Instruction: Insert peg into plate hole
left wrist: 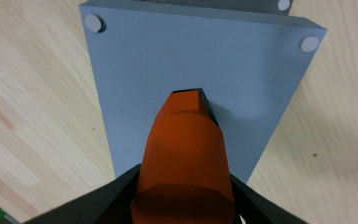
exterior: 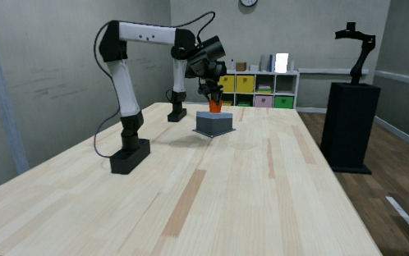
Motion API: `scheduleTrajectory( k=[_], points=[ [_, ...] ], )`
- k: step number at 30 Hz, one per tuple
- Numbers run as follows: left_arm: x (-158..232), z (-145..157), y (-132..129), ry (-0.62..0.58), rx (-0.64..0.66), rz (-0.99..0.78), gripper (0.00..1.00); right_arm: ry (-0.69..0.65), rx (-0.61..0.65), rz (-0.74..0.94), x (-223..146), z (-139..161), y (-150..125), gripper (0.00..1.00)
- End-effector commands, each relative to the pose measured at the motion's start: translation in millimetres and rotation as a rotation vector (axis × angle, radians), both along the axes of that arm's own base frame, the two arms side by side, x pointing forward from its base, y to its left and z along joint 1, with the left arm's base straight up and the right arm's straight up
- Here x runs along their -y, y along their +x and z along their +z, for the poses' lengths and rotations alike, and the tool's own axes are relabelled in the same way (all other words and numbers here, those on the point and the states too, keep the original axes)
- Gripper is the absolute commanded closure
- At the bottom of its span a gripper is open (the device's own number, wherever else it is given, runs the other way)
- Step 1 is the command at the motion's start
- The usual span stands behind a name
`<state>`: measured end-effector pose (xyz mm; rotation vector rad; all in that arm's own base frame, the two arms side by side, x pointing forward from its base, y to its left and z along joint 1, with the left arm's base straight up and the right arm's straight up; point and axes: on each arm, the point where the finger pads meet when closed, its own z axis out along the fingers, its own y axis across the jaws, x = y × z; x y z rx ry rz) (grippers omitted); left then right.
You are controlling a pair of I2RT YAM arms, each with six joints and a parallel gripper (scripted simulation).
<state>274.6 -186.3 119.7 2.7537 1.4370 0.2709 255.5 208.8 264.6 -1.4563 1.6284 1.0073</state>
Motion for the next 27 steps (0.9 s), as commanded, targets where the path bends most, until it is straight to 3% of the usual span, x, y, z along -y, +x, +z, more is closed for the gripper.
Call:
scheduleTrajectory(
  k=[1,27],
  points=[
    [4,7,6,-0.018,0.003,-0.008,0.6,0.021,0.042,0.014,-3,15,3,0.0],
    [2,19,3,-0.039,0.037,0.004,0.6,0.021,0.042,0.014,-3,15,3,0.0]
  ],
)
